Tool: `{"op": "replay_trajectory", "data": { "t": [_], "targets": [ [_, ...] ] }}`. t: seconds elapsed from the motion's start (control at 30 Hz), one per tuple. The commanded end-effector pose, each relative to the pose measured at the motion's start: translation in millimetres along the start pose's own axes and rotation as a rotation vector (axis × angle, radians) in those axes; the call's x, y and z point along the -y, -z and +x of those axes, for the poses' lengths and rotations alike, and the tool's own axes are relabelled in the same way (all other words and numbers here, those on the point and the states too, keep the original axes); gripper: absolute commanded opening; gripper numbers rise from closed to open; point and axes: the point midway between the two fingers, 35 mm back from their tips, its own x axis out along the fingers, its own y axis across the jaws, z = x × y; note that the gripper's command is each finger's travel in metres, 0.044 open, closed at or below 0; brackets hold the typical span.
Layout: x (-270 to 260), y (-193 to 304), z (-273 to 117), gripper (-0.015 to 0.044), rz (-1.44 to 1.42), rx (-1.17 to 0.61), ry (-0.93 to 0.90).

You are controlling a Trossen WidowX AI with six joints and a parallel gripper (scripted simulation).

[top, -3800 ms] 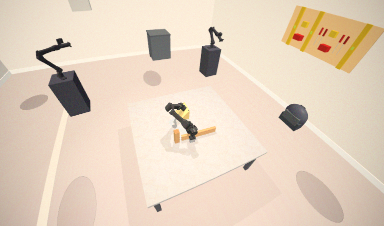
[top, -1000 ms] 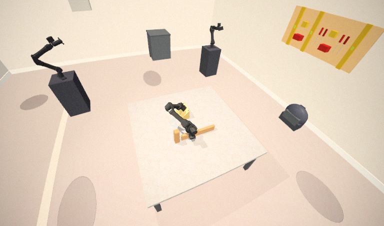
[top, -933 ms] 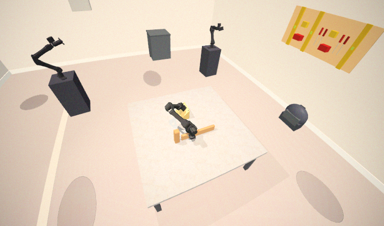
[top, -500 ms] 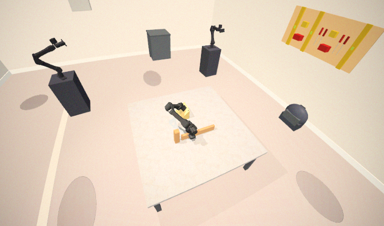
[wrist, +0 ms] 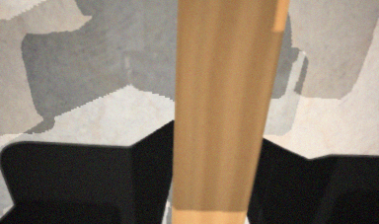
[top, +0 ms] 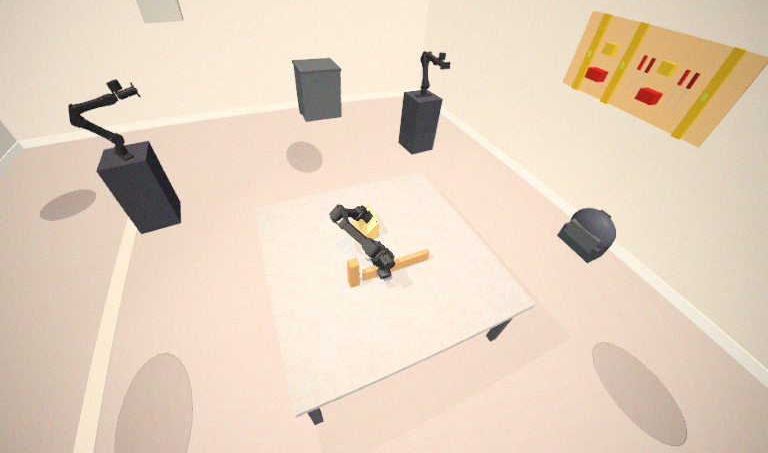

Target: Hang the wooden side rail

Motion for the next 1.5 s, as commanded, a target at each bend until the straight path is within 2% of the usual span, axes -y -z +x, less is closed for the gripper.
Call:
{"op": "replay_trajectory", "data": {
  "t": [0.0, 1.47],
  "targets": [
    [1.4, -1.1, -5.4, 0.0000, -0.005, 0.001, 0.011],
    [1.3, -1.1, -12.7, 0.0000, -0.005, 0.001, 0.011]
  ]
}}
